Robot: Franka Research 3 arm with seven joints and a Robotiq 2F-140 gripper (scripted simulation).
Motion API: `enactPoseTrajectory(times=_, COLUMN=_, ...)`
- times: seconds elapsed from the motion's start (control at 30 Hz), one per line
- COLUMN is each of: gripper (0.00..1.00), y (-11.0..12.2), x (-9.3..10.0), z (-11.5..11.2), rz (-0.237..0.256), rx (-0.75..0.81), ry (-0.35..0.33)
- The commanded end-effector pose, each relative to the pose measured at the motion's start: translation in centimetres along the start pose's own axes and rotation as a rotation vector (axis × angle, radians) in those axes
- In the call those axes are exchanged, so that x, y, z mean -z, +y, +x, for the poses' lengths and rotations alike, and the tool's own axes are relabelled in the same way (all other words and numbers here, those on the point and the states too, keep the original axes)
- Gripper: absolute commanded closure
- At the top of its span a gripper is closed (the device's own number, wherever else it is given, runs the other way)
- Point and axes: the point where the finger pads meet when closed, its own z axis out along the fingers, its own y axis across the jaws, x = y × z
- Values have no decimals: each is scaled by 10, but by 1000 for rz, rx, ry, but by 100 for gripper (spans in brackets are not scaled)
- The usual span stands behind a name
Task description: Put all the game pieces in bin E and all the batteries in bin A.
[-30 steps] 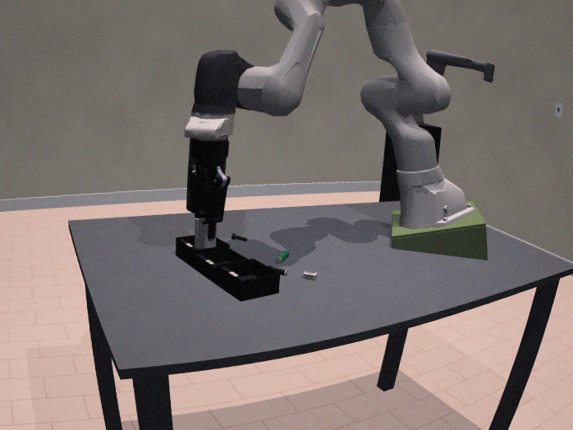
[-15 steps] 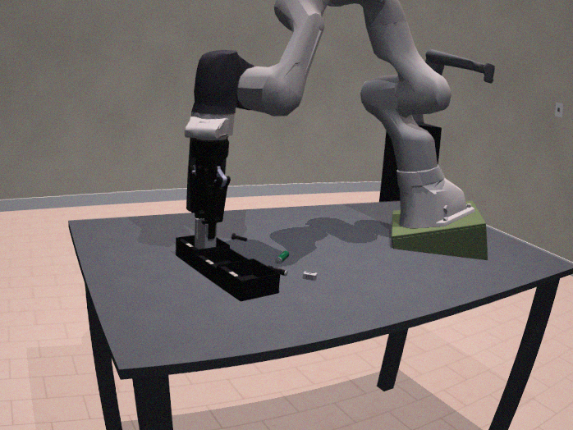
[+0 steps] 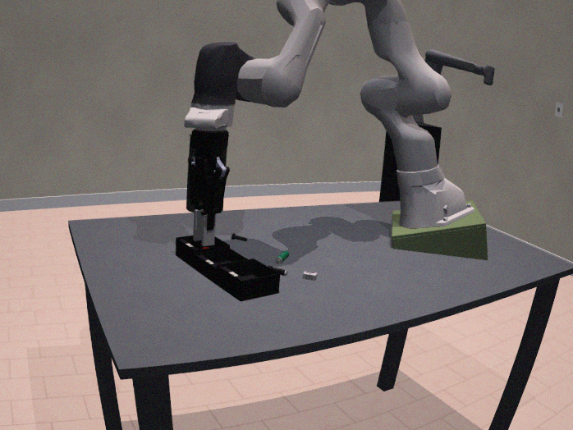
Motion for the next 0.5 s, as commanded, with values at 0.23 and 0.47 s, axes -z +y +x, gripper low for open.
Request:
enactPoseTrajectory(times=0.23, gripper=81, y=-2, x=16, z=-1, rz=-2, rx=5, ry=-6)
enactPoseTrajectory(times=0.47, gripper=81, y=-2, x=26, z=-1, rz=-2, rx=5, ry=-6)
